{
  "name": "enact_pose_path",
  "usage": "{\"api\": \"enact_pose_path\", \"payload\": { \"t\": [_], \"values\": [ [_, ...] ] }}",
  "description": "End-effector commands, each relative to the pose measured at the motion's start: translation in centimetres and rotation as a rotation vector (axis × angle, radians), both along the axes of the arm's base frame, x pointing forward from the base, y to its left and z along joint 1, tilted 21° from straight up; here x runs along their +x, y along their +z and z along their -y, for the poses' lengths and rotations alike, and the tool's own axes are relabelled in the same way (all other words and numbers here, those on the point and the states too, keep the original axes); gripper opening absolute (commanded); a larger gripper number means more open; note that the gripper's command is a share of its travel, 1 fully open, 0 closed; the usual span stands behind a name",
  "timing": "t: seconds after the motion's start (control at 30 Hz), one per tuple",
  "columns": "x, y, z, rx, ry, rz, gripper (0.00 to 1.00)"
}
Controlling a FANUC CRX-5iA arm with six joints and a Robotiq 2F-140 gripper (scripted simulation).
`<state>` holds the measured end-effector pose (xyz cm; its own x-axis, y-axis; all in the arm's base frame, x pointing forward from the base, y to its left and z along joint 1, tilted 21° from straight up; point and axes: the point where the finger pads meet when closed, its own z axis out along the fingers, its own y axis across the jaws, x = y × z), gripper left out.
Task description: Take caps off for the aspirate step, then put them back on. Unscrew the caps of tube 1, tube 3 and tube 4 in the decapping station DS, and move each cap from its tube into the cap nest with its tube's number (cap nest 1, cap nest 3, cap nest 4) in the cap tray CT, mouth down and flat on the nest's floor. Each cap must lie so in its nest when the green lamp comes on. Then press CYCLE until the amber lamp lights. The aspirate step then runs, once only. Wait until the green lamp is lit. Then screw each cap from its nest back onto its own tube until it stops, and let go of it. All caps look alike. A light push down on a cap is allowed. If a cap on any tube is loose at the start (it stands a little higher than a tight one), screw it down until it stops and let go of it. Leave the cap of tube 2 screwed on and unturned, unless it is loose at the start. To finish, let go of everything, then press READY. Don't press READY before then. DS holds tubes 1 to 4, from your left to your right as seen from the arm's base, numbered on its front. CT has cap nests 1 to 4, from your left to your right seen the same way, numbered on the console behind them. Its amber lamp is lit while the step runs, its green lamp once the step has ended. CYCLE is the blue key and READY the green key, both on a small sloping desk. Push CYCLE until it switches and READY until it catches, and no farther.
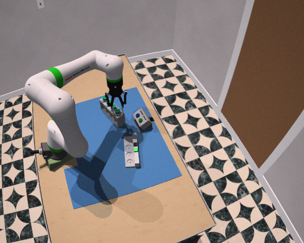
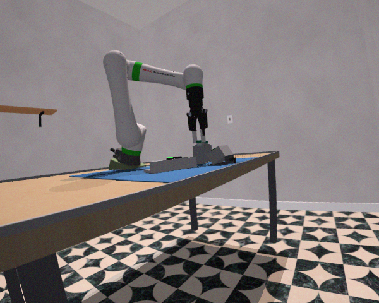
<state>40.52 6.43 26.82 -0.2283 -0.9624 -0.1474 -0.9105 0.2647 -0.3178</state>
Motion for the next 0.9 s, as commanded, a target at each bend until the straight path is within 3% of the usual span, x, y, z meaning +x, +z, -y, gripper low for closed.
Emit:
{"api": "enact_pose_path", "payload": {
  "t": [0.0,0.2,0.3,0.37,0.67,0.87],
  "values": [
    [-0.01,0.07,0.00,-0.083,0.227,0.015,0.35],
    [-0.01,0.07,0.00,-0.167,0.452,0.030,0.35],
    [-0.01,0.07,0.00,-0.170,0.461,0.031,0.35],
    [-0.01,0.07,0.00,-0.227,0.617,0.041,0.35],
    [0.00,0.07,0.01,-0.354,0.957,0.064,0.35],
    [0.01,0.08,0.01,-0.358,0.974,0.064,0.35]
  ]
}}
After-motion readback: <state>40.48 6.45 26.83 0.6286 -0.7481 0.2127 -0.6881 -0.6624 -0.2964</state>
